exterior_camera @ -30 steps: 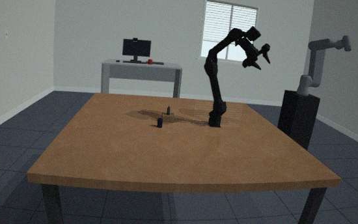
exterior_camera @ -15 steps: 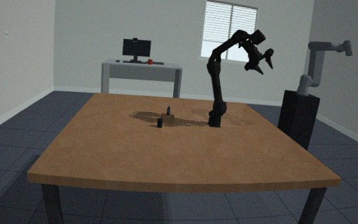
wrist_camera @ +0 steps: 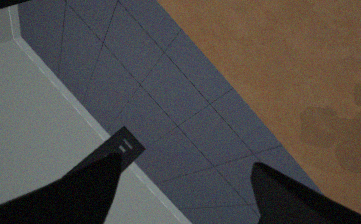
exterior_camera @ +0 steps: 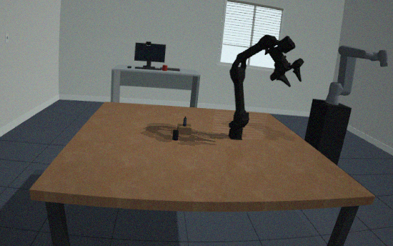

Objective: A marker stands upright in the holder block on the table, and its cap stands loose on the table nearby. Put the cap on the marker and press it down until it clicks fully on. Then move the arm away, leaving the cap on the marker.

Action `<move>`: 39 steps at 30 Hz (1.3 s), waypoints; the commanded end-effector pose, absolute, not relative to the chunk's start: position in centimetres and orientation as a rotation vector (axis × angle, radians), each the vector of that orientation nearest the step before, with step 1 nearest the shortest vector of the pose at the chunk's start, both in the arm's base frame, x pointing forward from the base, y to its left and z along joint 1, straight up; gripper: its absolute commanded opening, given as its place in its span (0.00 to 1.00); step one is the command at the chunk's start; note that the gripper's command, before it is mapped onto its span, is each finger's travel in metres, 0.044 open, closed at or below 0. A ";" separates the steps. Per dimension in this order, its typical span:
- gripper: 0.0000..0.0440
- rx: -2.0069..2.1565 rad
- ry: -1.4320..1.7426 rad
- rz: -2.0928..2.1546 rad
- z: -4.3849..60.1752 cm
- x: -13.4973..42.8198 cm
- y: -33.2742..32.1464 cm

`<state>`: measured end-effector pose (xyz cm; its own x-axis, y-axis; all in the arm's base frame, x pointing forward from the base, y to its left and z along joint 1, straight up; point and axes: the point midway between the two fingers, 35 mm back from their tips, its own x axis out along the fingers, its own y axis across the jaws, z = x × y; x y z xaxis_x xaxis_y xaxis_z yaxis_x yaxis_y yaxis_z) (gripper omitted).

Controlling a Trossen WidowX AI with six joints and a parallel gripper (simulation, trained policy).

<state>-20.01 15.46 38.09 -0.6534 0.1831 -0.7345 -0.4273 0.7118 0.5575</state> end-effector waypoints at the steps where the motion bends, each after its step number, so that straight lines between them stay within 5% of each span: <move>1: 0.73 -0.168 2.067 0.907 37.5 -19.7 16.5; 39: 0.74 0.014 1.944 0.611 33.1 -15.6 24.7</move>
